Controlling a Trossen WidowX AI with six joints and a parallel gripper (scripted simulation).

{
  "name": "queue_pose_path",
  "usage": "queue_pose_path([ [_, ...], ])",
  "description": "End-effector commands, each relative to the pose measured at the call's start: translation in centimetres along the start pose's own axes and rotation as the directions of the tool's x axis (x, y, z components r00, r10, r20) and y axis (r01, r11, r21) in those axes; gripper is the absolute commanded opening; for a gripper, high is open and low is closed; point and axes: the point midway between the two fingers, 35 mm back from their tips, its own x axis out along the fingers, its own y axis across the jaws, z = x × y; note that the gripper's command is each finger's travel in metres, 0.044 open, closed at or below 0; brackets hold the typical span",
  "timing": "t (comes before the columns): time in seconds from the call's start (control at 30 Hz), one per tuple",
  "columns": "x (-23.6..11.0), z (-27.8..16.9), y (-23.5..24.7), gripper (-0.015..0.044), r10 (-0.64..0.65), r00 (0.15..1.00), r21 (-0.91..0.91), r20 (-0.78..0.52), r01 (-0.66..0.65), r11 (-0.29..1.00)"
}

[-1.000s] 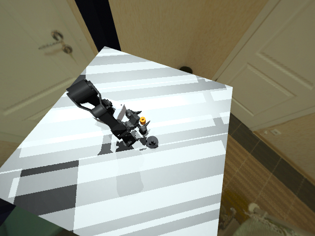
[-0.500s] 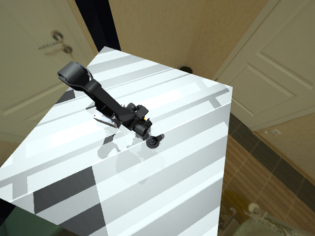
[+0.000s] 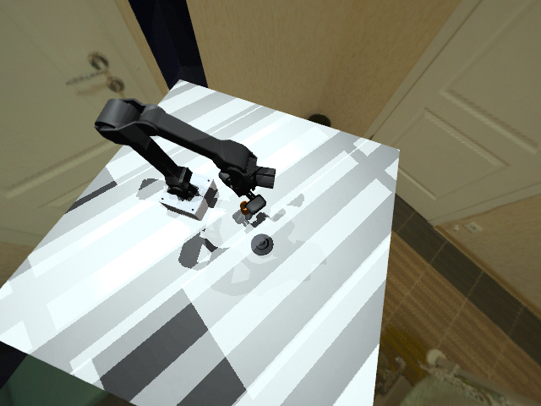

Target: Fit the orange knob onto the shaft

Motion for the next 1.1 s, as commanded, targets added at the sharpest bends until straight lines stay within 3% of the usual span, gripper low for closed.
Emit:
queue_pose_path([
  [0.0,-0.2,0.0,-0.1,0.044,-0.01,1.0,0.004,-0.009,0.01,1.0],
  [0.1,-0.2,0.0,-0.1,0.044,-0.01,1.0,0.068,-0.009,0.011,0.998],
  [0.2,-0.1,0.0,-0.1,0.044,-0.01,1.0,0.336,-0.009,0.013,0.942],
  [0.43,-0.1,0.0,0.0,0.044,-0.01,1.0,0.846,-0.009,0.013,0.532],
  [0.5,0.0,0.0,0.0,0.044,-0.01,1.0,0.879,-0.009,0.013,0.477],
  [0.77,0.0,0.0,0.0,0.044,-0.01,1.0,0.879,-0.009,0.013,0.477],
  [0.9,3.1,0.0,-0.1,0.044,-0.01,1.0,0.879,-0.009,0.013,0.477],
  [1.07,3.8,0.0,-0.1,0.044,-0.01,1.0,0.879,-0.009,0.013,0.477],
])
